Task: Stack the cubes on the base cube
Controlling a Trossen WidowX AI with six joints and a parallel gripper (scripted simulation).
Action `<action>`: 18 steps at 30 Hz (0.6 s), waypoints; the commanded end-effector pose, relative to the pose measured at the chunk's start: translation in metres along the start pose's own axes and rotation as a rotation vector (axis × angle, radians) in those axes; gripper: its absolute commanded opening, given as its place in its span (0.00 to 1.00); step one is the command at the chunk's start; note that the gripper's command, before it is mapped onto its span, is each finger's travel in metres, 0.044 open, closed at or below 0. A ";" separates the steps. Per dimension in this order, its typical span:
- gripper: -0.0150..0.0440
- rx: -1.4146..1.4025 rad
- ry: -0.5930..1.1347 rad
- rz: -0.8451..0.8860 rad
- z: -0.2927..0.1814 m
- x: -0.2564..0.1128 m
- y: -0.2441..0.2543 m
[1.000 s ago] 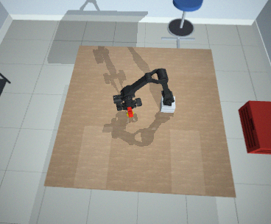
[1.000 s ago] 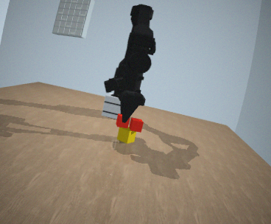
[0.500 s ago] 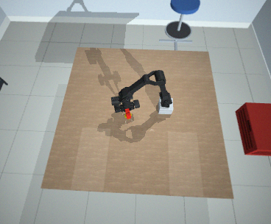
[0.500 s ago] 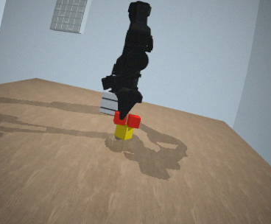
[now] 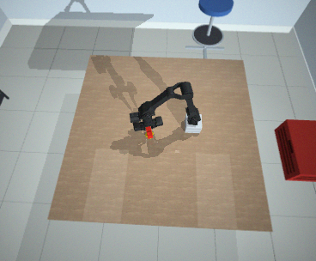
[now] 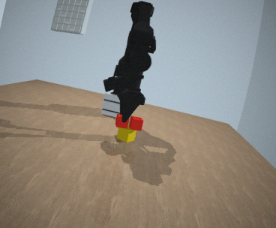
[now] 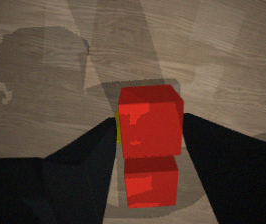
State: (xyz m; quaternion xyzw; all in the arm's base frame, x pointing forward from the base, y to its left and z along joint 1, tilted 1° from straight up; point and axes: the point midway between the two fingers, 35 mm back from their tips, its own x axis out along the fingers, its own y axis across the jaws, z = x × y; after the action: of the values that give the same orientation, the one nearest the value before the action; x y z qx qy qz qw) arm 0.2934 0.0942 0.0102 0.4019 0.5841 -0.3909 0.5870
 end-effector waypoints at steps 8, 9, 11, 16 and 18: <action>0.60 0.000 0.000 0.000 0.000 -0.014 0.000; 0.60 0.000 0.000 0.000 0.000 -0.015 0.000; 0.60 0.000 0.000 0.000 0.000 -0.018 0.000; 0.60 0.000 0.000 0.000 0.000 -0.025 0.000; 0.60 0.000 0.000 0.000 0.000 -0.028 0.000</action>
State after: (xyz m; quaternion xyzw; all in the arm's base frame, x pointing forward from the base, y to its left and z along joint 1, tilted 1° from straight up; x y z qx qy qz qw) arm 0.2917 0.0934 0.0313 0.4000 0.5856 -0.3933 0.5852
